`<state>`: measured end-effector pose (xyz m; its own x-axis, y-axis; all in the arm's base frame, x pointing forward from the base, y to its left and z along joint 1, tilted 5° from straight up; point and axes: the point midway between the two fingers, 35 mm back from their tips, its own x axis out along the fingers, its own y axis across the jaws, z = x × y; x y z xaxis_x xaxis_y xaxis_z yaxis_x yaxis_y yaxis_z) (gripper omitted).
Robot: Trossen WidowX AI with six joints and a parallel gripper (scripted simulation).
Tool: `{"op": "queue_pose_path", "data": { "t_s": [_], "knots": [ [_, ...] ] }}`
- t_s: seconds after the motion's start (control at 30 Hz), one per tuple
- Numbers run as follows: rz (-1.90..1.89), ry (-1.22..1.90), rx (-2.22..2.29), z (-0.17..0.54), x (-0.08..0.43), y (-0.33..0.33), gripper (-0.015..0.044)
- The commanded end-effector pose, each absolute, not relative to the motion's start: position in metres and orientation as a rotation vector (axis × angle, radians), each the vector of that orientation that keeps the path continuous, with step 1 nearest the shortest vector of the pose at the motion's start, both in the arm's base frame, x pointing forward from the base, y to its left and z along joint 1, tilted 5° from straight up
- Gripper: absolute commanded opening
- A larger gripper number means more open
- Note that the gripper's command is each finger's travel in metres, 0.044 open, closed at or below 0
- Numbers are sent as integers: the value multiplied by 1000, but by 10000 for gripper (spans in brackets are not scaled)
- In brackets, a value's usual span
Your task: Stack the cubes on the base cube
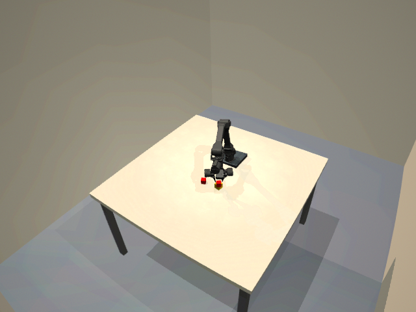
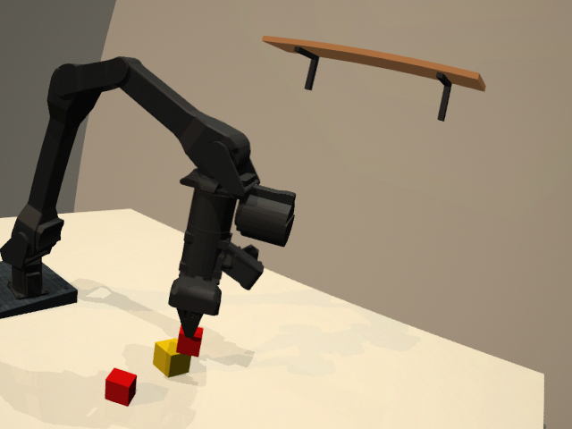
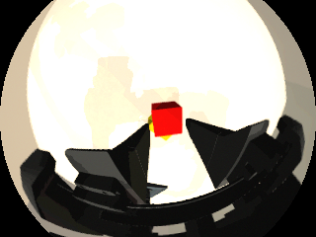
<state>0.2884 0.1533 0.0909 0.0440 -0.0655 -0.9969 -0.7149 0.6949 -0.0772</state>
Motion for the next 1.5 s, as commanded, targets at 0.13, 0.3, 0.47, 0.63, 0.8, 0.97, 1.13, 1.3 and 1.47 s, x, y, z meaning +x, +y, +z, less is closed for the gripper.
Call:
{"op": "queue_pose_path", "data": {
  "t_s": [0.13,0.3,0.47,0.63,0.8,0.97,1.13,1.3,1.47],
  "knots": [
    [558,1458,-681,106,289,155,205],
    [553,1462,-676,106,289,154,231],
    [316,1506,-433,115,296,131,265],
    [41,1523,-150,125,302,105,265],
    [-231,1504,133,135,305,79,265],
    [-501,1449,416,145,306,52,265],
    [-730,1373,657,153,304,30,265],
    [-739,1369,667,154,304,29,265],
    [-739,1369,667,127,307,27,265]
  ]
}}
